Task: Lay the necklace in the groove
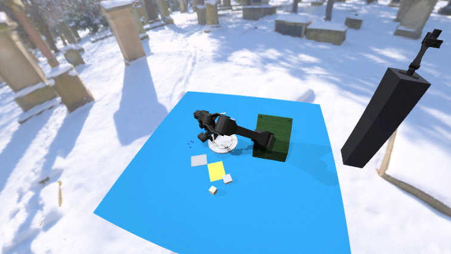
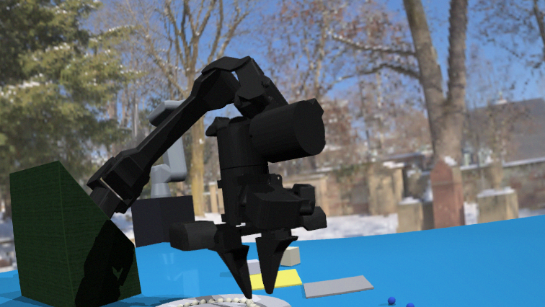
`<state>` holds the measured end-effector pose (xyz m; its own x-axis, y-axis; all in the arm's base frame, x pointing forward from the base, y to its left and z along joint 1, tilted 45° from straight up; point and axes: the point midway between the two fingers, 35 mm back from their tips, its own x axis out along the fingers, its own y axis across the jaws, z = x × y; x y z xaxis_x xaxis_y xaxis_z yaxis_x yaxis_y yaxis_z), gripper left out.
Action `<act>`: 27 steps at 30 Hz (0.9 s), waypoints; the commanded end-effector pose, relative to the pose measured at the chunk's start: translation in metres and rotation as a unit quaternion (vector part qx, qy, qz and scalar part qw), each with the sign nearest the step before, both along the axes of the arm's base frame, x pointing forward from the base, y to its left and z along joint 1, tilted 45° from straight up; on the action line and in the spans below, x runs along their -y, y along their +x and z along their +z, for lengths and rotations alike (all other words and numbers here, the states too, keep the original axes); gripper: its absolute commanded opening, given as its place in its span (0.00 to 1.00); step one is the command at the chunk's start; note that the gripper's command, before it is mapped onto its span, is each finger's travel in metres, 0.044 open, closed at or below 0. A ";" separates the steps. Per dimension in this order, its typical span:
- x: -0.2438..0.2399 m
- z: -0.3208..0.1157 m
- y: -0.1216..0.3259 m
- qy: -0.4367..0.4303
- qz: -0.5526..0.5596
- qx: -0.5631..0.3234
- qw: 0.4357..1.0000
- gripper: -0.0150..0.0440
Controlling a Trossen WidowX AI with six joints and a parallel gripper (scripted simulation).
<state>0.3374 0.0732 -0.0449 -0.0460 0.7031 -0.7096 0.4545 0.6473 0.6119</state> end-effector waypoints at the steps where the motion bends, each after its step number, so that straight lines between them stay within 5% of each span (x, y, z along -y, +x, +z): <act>1: -0.006 -0.007 -0.003 0.002 -0.002 -0.006 1.000 0.46; 14: -0.014 -0.015 -0.006 0.002 -0.001 -0.008 1.000 0.46; 19: -0.012 -0.014 -0.004 -0.001 0.001 -0.004 1.000 0.25; 27: -0.012 -0.014 -0.004 -0.001 0.001 -0.004 1.000 0.25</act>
<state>0.3331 0.0857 -0.0592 -0.0541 0.7012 -0.7109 0.4590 0.6497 0.6060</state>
